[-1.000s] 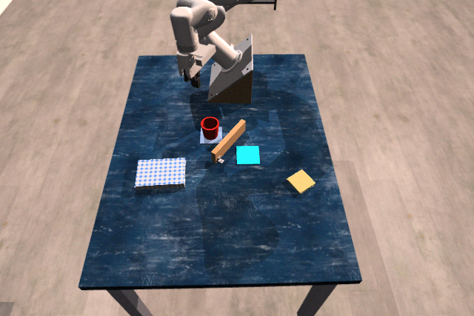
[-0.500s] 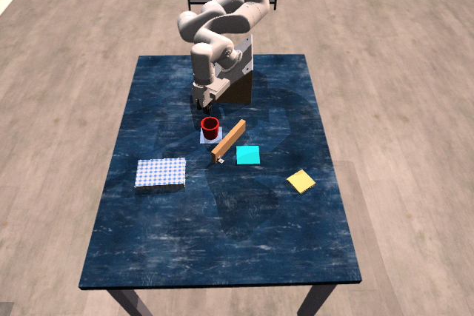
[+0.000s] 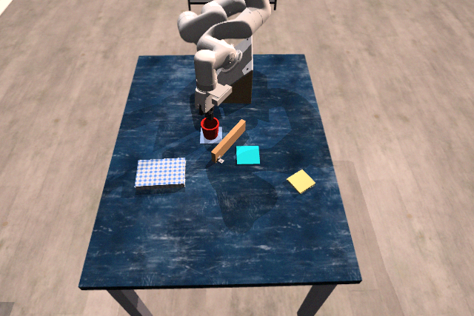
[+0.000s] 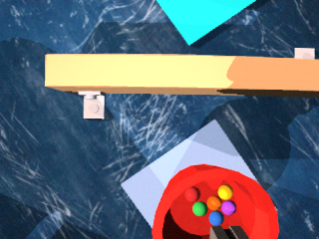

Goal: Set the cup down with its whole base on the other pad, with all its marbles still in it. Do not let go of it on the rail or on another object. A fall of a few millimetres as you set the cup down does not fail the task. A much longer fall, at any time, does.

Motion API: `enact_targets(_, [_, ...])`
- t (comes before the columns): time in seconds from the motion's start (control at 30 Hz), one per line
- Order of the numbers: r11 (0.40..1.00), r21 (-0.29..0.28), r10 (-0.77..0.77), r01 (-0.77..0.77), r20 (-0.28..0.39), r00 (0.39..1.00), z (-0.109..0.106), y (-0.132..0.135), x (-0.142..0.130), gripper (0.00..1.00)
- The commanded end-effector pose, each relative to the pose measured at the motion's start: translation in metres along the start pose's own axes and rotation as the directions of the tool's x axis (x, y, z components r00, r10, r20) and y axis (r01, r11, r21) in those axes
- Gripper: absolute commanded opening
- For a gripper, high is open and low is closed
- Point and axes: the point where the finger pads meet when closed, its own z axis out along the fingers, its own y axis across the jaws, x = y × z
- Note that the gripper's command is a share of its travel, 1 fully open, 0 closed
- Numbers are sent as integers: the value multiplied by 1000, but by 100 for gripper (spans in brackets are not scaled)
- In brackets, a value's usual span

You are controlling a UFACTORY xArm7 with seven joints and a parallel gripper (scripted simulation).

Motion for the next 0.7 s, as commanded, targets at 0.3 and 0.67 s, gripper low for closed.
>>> enact_targets(0.3, [1000,-2,-1,1,-2,1000,-1,0,1,100])
enact_targets(0.67, [1000,-2,-1,1,-2,1000,-1,0,1,100])
